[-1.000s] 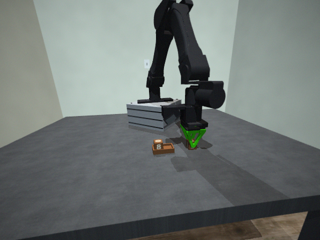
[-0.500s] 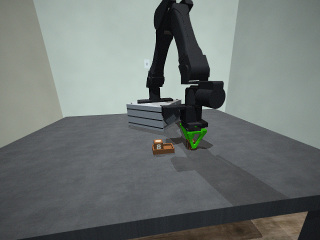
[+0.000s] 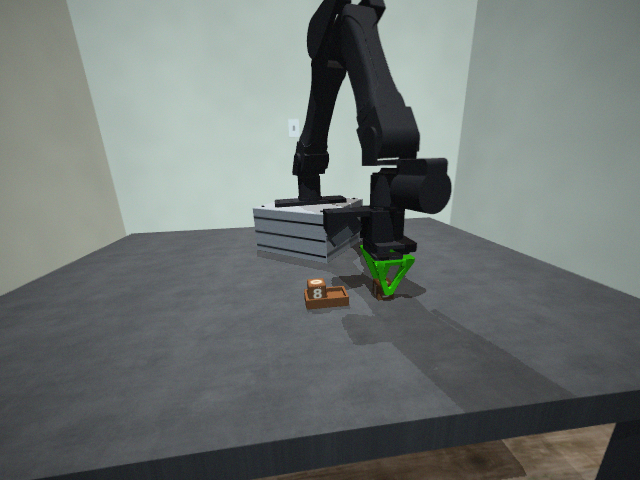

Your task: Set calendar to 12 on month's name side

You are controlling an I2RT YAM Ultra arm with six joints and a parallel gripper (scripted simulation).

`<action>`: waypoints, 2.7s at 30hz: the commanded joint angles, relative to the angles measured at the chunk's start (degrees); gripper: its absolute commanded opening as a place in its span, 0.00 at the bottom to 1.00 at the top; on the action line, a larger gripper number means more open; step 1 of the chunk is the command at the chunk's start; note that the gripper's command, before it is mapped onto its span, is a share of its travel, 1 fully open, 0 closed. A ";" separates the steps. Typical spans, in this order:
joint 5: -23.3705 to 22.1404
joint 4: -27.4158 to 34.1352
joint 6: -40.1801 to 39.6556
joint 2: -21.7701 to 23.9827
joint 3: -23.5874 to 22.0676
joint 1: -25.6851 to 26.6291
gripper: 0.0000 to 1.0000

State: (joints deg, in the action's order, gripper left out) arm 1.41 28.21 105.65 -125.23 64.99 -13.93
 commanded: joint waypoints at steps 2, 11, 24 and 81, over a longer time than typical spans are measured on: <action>0.01 2.83 0.02 2.34 0.54 -0.05 0.45; 0.01 10.10 0.17 7.73 2.43 -0.20 0.45; 0.02 17.41 0.31 12.18 5.31 -0.34 0.45; -0.24 16.77 -65.72 13.79 3.31 11.97 1.00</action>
State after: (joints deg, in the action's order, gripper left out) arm 1.13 45.08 50.00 -111.94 68.16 -3.11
